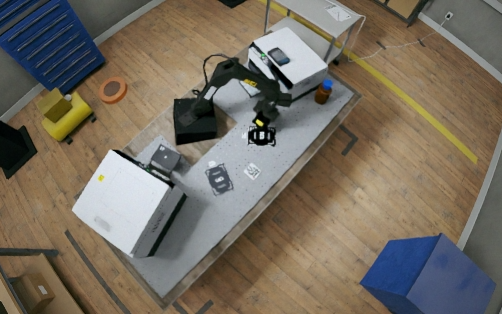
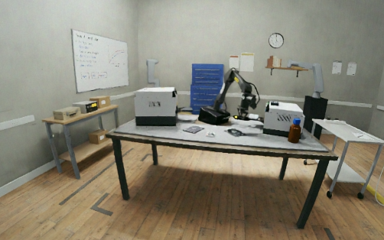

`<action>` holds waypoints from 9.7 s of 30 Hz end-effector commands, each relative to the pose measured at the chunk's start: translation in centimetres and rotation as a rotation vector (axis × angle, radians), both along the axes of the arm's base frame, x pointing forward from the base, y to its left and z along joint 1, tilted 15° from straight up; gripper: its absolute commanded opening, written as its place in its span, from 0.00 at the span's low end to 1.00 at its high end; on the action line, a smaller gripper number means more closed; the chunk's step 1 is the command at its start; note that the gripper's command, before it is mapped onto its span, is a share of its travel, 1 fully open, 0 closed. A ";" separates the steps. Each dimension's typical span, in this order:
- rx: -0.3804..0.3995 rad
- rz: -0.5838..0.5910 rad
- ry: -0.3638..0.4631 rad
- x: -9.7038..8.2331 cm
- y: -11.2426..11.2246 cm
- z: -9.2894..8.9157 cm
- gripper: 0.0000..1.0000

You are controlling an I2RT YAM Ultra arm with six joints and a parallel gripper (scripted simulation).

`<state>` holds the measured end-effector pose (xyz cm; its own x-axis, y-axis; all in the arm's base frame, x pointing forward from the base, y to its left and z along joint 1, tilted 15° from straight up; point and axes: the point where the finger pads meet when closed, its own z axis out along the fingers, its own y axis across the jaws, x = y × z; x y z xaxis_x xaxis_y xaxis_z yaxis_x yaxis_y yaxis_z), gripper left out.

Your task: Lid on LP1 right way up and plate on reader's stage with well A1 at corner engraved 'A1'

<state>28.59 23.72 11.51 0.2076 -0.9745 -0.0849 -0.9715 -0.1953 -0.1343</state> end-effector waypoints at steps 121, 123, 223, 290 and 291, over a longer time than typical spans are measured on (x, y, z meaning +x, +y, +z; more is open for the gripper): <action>0.173 -1.269 0.212 9.3 -23.9 -5.9 0.85; 0.182 -1.291 0.207 9.2 -24.4 -5.8 0.85; 0.374 -2.122 0.307 6.0 -39.5 -8.1 0.85; 0.348 -2.101 0.325 7.4 -37.6 -16.0 0.85; 0.354 -2.096 0.315 7.5 -37.5 -15.7 0.85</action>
